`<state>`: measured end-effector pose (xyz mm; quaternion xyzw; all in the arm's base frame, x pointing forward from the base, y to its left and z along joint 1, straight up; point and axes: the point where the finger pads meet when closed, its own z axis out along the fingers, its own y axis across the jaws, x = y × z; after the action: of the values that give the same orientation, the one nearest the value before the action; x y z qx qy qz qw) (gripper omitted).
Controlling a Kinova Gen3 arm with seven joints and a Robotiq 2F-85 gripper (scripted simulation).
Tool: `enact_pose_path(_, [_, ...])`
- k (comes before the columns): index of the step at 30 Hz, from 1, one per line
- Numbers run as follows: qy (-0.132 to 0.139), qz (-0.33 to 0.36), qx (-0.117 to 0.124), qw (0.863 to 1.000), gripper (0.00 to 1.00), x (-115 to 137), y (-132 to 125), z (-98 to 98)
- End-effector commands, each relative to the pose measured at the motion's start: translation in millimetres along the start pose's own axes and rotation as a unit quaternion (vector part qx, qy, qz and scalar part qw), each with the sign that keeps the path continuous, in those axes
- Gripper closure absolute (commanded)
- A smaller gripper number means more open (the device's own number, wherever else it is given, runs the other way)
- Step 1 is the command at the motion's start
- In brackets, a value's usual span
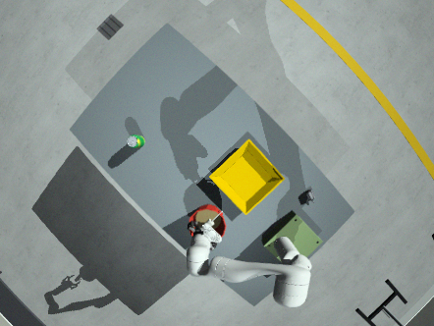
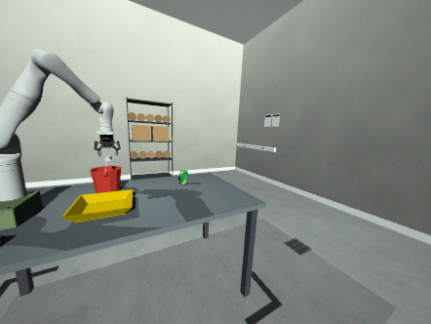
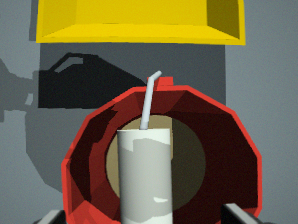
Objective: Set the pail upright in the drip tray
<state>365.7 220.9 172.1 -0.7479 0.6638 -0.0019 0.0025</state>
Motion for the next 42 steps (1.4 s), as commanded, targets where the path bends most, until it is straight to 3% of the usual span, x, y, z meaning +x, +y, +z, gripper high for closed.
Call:
enact_pose_path(1, [0.001, -0.001, -0.003, 1.0, 0.0, 0, 2, 8.0])
enact_pose_path(11, [0.001, -0.001, -0.003, 1.0, 0.0, 0, 2, 21.2])
enact_pose_path(42, [0.001, -0.001, -0.003, 1.0, 0.0, 0, 2, 23.4])
